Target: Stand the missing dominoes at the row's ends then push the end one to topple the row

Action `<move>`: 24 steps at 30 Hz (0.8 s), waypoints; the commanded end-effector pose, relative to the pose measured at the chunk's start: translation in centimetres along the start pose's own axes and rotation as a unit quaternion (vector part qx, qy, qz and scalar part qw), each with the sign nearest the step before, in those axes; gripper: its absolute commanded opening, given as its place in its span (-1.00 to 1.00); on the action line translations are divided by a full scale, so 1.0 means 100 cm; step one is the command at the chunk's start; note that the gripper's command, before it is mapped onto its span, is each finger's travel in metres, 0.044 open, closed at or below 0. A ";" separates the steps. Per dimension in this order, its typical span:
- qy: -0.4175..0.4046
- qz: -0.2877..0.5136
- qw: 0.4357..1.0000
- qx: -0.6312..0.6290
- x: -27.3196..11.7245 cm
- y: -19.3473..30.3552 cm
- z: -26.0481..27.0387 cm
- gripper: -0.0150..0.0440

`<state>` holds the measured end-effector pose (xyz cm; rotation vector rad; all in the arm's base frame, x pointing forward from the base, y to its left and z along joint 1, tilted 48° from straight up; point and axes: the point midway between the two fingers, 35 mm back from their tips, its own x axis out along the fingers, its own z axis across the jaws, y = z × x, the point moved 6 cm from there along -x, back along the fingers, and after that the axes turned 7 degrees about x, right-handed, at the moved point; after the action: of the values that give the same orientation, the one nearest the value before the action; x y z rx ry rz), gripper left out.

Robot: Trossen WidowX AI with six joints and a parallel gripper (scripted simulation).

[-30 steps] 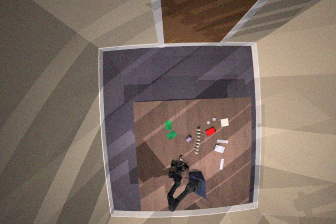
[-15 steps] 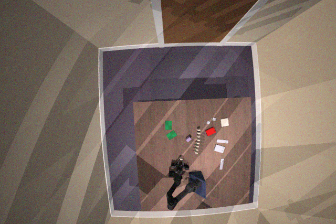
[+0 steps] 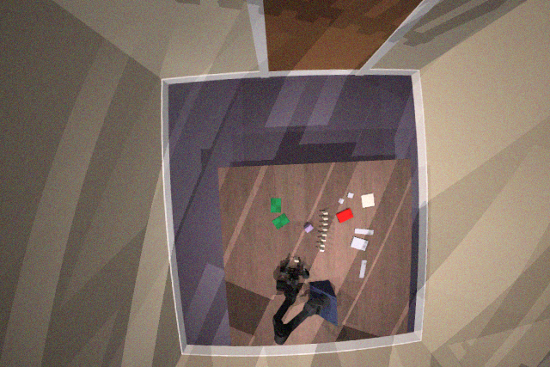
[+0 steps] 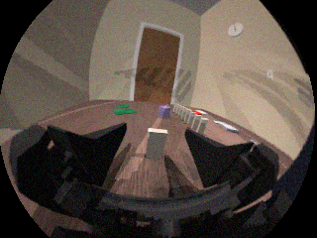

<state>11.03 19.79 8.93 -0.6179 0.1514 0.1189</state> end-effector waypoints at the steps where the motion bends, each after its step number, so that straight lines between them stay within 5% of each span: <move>1: 0.001 0.000 1.000 -0.001 0.000 -0.014 0.003 1.00; 12: 0.009 0.012 1.000 -0.021 0.004 -0.046 0.008 1.00; 24: 0.125 0.093 0.983 -0.099 0.073 -0.066 0.031 1.00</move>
<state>17.97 17.16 13.57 -0.7917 0.3797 0.2055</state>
